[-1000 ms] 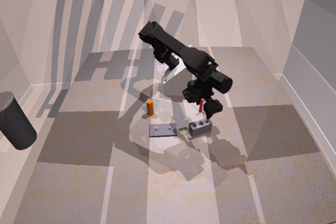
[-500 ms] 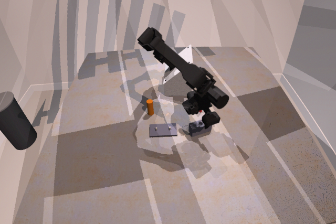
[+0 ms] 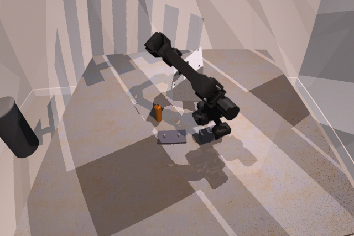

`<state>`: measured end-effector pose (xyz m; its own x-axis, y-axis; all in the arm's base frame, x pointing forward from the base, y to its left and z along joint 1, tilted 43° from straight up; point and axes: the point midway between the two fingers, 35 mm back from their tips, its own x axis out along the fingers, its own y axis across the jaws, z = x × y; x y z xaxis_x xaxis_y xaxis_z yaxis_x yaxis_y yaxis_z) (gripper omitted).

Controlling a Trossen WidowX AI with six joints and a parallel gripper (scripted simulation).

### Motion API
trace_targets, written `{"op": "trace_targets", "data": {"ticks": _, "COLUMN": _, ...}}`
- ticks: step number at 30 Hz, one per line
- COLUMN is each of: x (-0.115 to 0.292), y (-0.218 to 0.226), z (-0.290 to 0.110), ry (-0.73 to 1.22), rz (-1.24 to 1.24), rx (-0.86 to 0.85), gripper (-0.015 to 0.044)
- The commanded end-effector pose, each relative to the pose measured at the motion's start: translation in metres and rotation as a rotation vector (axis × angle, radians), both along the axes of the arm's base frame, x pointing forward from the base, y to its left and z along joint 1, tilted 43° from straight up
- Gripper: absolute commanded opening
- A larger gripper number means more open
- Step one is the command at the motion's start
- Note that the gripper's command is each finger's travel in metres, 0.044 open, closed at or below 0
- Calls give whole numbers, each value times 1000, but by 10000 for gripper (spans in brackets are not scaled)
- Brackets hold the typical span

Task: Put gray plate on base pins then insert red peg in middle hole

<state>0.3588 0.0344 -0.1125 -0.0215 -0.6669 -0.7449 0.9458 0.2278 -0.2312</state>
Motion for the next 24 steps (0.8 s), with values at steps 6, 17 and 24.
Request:
{"op": "trace_targets", "data": {"ticks": 6, "x": -3, "y": -11, "z": -13, "ry": 9, "rz": 3, "rx": -6, "gripper": 440}}
{"op": "trace_targets", "data": {"ticks": 17, "x": -5, "y": -23, "z": -25, "ry": 9, "rz": 3, "rx": -8, "gripper": 440}}
{"op": "trace_targets", "data": {"ticks": 24, "x": -5, "y": -25, "z": -27, "ry": 9, "rz": 3, "rx": -8, "gripper": 335}}
